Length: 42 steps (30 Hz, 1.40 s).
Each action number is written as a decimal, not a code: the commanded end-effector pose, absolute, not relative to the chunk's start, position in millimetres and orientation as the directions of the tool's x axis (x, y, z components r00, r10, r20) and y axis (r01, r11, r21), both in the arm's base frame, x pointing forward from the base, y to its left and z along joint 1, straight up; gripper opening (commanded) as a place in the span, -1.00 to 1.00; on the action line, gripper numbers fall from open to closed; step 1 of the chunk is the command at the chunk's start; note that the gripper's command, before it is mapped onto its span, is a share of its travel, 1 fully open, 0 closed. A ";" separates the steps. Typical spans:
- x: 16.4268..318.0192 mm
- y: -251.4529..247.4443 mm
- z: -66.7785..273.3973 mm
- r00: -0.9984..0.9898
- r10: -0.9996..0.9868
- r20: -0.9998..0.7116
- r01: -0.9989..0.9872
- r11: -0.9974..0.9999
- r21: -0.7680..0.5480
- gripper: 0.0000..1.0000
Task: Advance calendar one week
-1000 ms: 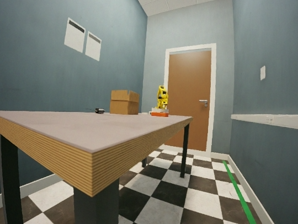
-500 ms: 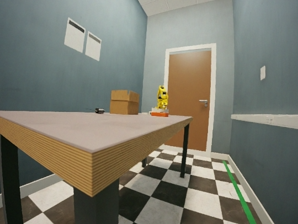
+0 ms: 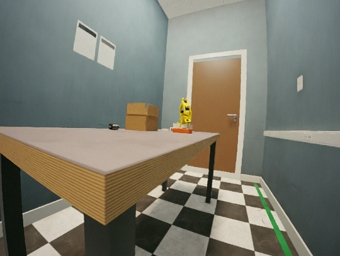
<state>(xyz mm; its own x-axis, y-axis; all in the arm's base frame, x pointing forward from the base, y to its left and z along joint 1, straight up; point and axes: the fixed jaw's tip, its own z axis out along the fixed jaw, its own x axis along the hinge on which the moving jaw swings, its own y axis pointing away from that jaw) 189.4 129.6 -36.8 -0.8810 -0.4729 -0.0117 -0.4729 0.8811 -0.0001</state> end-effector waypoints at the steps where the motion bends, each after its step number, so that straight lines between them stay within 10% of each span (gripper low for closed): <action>1: 186.2 129.9 -46.1 -0.883 -0.470 0.001 -0.470 0.883 0.000 -0.30; 42: 187.2 126.3 -55.9 -0.883 -0.470 0.001 -0.470 0.883 0.000 -0.40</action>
<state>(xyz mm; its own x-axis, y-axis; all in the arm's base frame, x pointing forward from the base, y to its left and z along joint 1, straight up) 191.2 130.8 -49.8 -0.8808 -0.4728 -0.0259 -0.4730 0.8811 0.0009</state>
